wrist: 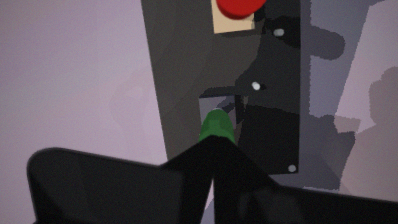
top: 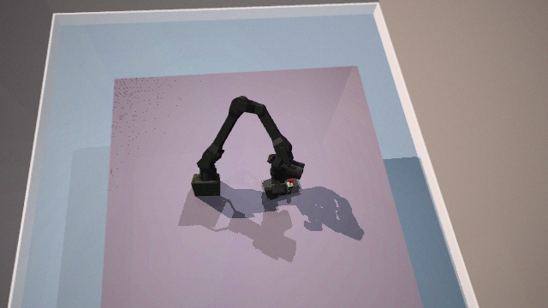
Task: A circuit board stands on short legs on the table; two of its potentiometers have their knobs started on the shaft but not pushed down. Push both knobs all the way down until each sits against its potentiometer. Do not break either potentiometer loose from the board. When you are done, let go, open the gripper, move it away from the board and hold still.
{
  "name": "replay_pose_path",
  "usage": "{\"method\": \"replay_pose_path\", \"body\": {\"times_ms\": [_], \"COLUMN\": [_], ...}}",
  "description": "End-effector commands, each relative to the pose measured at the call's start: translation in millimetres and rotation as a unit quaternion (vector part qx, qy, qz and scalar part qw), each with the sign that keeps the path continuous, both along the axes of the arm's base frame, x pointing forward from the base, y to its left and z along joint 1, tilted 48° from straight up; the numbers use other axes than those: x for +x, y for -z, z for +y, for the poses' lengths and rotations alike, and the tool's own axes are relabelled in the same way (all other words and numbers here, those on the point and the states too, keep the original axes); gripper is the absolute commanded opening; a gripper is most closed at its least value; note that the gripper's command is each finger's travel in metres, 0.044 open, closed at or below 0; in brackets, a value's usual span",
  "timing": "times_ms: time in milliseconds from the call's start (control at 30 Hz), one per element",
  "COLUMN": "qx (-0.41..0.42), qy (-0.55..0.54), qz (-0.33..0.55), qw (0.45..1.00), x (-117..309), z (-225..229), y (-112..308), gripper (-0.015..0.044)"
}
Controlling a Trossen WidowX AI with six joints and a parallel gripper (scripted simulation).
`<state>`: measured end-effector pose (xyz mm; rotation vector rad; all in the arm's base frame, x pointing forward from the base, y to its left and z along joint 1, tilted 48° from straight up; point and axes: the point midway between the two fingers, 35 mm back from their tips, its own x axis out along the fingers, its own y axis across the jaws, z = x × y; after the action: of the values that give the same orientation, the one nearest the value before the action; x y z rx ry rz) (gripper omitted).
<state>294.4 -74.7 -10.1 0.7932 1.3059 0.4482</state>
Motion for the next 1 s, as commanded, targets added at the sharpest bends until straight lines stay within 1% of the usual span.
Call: {"method": "replay_pose_path", "body": {"times_ms": [0,967], "qx": [0.004,0.004], "qy": [-0.017,-0.017], "qz": [0.0,0.0], "qw": [1.0,1.0], "x": [5.4,6.1], "z": [12.7,14.9], "y": [9.9,11.9], "gripper": [0.0,0.0]}}
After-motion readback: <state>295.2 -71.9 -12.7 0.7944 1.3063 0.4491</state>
